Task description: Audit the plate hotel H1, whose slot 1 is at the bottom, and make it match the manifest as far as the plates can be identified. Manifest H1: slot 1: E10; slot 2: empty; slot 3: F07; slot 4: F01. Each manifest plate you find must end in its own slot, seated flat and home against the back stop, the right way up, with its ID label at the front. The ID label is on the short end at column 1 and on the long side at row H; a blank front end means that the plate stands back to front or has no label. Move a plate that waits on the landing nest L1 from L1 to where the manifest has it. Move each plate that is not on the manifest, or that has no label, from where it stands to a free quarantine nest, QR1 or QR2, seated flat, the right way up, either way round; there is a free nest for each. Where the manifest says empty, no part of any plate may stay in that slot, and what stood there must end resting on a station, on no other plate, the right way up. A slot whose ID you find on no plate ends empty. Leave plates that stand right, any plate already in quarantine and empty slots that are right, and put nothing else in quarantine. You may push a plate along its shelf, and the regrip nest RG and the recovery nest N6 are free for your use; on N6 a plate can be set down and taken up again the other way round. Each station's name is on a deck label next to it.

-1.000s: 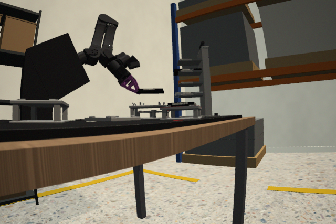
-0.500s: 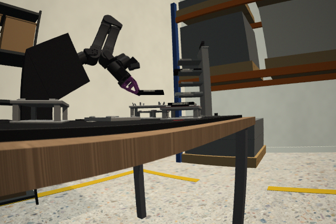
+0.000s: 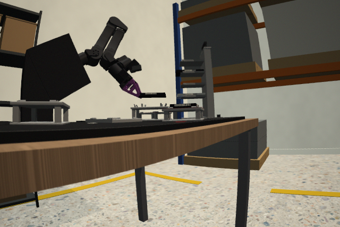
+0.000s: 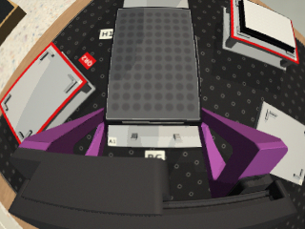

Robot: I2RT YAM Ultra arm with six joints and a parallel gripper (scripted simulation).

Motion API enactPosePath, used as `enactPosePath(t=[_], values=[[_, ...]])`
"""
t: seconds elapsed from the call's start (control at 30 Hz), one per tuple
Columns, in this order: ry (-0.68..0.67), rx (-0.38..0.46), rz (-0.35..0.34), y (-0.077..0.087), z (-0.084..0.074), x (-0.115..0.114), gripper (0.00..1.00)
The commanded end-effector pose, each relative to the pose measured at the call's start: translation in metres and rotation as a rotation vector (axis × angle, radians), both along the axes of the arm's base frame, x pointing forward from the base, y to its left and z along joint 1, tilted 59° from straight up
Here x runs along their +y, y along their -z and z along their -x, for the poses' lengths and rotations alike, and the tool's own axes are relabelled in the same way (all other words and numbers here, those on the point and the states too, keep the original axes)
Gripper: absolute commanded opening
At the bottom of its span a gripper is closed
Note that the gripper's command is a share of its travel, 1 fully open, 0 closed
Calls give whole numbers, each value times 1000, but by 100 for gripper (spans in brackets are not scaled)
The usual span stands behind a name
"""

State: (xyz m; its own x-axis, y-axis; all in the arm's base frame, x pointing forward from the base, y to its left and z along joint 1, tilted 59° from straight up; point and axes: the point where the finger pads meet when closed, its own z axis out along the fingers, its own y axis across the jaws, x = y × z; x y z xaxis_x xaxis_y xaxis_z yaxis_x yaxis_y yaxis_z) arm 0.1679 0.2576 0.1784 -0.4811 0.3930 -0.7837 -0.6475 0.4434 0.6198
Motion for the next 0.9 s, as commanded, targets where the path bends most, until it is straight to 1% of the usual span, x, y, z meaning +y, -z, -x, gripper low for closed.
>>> enactPosePath(t=[0.0,0.87], values=[[22,-16,-30,-7,-3,-2,86],[22,-12,-23,2,-4,6,86]])
